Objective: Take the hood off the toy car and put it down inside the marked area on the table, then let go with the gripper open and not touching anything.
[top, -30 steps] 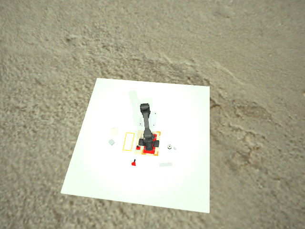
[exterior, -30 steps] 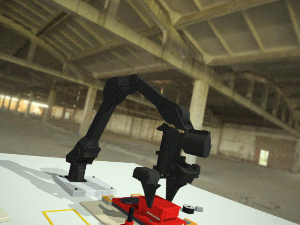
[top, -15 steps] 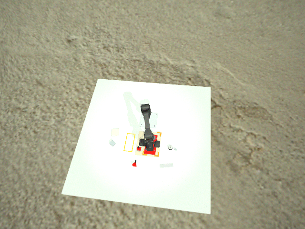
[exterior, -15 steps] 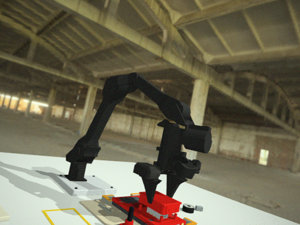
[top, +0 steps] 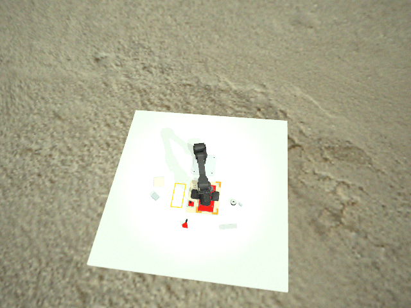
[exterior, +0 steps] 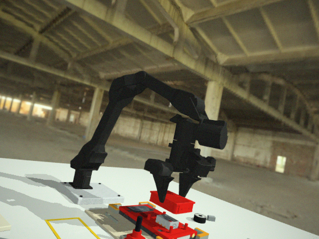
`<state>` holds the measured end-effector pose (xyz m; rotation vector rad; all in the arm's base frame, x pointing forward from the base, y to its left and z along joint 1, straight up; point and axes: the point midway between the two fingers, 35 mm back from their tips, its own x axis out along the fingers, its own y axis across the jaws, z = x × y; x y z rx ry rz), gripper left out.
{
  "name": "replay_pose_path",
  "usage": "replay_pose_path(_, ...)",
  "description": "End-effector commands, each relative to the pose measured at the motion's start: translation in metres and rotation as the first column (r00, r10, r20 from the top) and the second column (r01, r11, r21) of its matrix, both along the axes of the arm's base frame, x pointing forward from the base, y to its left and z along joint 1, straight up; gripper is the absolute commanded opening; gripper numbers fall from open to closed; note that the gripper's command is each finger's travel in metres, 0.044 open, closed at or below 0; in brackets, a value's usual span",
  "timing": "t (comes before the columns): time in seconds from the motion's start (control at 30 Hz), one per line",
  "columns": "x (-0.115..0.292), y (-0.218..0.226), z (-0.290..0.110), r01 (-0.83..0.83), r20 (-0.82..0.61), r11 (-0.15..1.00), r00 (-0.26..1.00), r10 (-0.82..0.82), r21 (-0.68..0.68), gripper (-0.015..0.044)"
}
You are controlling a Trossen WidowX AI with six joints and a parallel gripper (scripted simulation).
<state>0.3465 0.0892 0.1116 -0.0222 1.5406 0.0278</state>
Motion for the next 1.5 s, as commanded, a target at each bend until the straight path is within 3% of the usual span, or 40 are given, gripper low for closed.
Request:
replay_pose_path(0.0, 0.000, 0.000, 0.014, 0.000, 0.004, 1.000, 1.000, 0.000, 0.001, 0.0000)
replay_pose_path(0.27, 0.000, -0.005, 0.017, 0.000, 0.002, 1.000, 1.000, 0.000, 0.000, 0.0000)
replay_pose_path(1.47, -0.006, -0.127, 0.020, 0.000, 0.003, 1.000, 1.000, 0.000, -0.010, 0.0000)
